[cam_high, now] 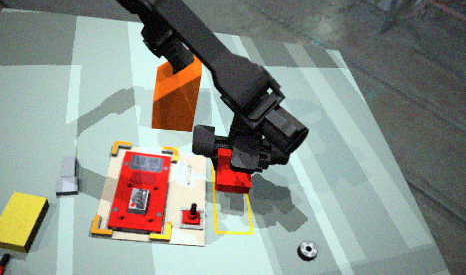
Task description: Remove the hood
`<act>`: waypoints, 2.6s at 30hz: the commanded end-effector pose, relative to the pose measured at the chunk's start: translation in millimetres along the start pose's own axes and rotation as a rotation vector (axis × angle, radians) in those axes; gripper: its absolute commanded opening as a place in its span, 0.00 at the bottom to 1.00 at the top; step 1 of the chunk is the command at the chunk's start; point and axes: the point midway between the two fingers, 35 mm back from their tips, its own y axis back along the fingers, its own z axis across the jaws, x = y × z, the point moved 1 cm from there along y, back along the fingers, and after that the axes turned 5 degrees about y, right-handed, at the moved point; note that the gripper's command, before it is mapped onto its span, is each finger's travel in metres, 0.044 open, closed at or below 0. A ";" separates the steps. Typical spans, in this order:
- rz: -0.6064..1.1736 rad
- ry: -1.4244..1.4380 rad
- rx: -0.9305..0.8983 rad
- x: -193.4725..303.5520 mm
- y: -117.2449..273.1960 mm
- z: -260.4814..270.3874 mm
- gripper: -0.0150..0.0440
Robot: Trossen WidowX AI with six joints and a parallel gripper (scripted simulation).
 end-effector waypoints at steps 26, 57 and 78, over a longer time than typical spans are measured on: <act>-0.008 -0.010 -0.001 4.8 -18.5 19.5 0.25; -0.008 -0.011 0.000 4.3 -48.8 19.2 0.25; -0.008 -0.011 0.002 5.6 -68.9 18.2 0.25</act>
